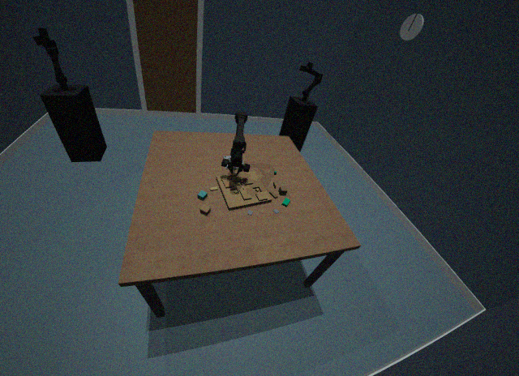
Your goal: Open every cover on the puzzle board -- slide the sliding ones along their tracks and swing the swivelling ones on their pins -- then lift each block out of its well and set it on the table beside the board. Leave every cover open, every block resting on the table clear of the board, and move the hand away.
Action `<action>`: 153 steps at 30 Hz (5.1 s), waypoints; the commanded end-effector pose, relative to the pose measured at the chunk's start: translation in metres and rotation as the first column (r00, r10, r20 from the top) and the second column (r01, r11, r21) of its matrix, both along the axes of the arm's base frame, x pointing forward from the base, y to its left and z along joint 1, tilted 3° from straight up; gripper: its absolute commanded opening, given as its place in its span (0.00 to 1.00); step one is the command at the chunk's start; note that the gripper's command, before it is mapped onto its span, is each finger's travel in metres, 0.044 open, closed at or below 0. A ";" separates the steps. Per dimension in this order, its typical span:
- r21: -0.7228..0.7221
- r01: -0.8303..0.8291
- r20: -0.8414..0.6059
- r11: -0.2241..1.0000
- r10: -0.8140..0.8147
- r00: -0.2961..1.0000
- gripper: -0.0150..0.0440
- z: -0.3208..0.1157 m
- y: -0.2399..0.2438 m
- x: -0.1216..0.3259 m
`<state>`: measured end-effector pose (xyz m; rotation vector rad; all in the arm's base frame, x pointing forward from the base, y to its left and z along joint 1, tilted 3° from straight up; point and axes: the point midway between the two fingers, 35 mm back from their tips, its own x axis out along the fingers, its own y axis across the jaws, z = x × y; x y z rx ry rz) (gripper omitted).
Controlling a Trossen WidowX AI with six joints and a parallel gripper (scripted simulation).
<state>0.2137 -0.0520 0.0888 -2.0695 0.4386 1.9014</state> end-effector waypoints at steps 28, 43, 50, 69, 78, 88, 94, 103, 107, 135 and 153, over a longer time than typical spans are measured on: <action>0.001 0.006 -0.003 1.000 -0.006 1.000 0.50 -0.002 0.000 0.001; 0.001 0.006 -0.003 1.000 -0.006 1.000 0.50 -0.012 -0.001 0.002; 0.001 0.006 -0.003 1.000 -0.006 1.000 0.50 -0.018 -0.001 0.003; 0.001 0.006 -0.003 1.000 -0.006 1.000 0.50 -0.028 -0.001 0.003; 0.001 0.006 -0.003 1.000 -0.006 1.000 0.50 -0.035 -0.002 0.004; 0.000 0.005 0.002 1.000 -0.005 1.000 0.40 -0.033 -0.002 0.004; 0.000 0.005 0.001 1.000 -0.005 1.000 0.39 -0.031 -0.002 0.004; 0.000 0.005 0.000 1.000 -0.005 1.000 0.39 -0.019 -0.001 0.003; 0.000 0.005 0.000 1.000 -0.005 1.000 0.39 -0.014 -0.001 0.003; 0.001 0.006 -0.003 1.000 -0.006 1.000 0.39 0.027 0.000 -0.001; 0.002 0.006 -0.003 1.000 -0.006 1.000 0.39 0.062 0.007 0.000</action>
